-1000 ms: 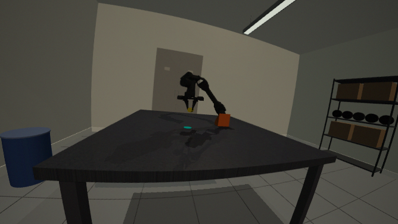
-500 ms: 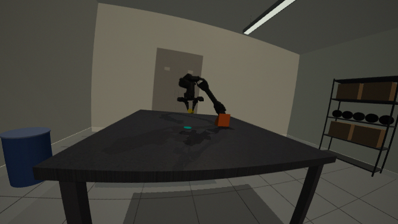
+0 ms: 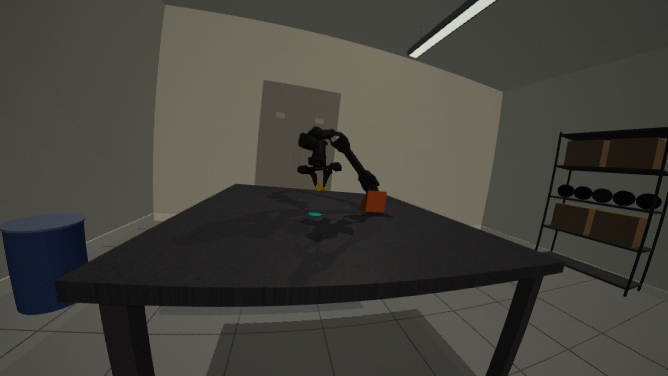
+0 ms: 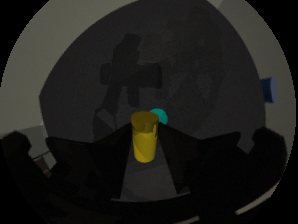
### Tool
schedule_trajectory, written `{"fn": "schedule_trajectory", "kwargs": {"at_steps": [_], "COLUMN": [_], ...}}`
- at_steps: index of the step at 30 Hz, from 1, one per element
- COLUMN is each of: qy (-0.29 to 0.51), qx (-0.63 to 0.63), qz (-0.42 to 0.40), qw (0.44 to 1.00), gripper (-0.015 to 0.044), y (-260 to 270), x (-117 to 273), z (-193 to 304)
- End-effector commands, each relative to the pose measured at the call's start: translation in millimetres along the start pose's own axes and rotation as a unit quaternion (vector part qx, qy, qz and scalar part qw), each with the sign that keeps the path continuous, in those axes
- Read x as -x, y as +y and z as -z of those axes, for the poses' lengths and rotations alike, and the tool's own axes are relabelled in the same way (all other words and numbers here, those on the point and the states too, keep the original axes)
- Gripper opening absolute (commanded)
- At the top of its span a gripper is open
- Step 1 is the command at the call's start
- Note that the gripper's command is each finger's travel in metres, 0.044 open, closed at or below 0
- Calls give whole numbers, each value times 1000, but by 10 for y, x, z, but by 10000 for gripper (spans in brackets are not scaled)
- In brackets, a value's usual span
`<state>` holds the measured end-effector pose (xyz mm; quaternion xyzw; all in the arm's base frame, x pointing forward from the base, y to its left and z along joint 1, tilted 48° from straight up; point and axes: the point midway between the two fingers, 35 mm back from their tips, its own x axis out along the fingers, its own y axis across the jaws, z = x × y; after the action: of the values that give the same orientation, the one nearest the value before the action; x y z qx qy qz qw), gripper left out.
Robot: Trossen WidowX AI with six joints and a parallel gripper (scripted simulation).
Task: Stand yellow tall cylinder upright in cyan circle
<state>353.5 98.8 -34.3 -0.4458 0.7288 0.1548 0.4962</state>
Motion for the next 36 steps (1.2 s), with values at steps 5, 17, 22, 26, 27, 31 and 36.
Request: {"fn": "schedule_trajectory", "kwargs": {"at_steps": [5,17,22,26,27,31,36], "qy": [-29,-67,-84,-96,-99,-111,-127], "qx": [-5,-12,-14,-16,-16,-15,-14], "qz": [-14,-34,-42,-48,-49,-53,-59], "qw": [999,997,996,994,994,992,990], "gripper": [105,105,105,105,105,105,105], "y": [3,6,7,7,7,5,2], "x": [3,-35,-48,-56,-58,-67,-79], "z": [-8,-20,-25,-28,-29,-31,-33]}}
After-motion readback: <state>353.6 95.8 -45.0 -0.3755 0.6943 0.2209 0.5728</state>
